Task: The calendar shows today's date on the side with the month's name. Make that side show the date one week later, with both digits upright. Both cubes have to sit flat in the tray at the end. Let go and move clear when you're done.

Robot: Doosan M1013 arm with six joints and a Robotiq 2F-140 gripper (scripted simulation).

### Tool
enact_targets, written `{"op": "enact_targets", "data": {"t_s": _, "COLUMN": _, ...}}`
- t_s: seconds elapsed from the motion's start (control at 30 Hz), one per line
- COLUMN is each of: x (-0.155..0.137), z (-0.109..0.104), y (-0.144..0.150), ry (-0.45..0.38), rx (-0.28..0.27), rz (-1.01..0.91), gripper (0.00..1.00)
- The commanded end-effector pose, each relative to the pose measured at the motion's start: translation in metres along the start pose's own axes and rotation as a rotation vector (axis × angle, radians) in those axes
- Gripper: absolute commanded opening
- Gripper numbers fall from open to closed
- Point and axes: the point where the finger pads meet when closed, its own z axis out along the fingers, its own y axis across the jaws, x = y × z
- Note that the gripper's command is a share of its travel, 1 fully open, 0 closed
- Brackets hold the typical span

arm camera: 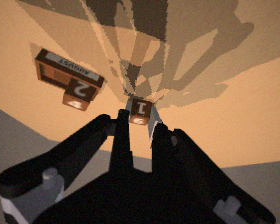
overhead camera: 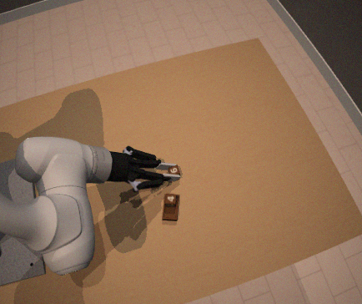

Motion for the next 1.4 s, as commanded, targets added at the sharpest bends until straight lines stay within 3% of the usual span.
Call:
{"op": "enact_targets", "data": {"t_s": 0.0, "x": 0.000, "z": 0.000, "y": 0.000, "ry": 0.000, "rx": 0.000, "rz": 0.000, "gripper": 0.24}}
{"op": "enact_targets", "data": {"t_s": 0.4, "x": -0.003, "z": -0.003, "y": 0.000, "ry": 0.000, "rx": 0.000, "rz": 0.000, "gripper": 0.24}}
{"op": "enact_targets", "data": {"t_s": 1.03, "x": -0.045, "z": -0.045, "y": 0.000, "ry": 0.000, "rx": 0.000, "rz": 0.000, "gripper": 0.24}}
{"op": "enact_targets", "data": {"t_s": 1.37, "x": -0.049, "z": -0.050, "y": 0.000, "ry": 0.000, "rx": 0.000, "rz": 0.000, "gripper": 0.24}}
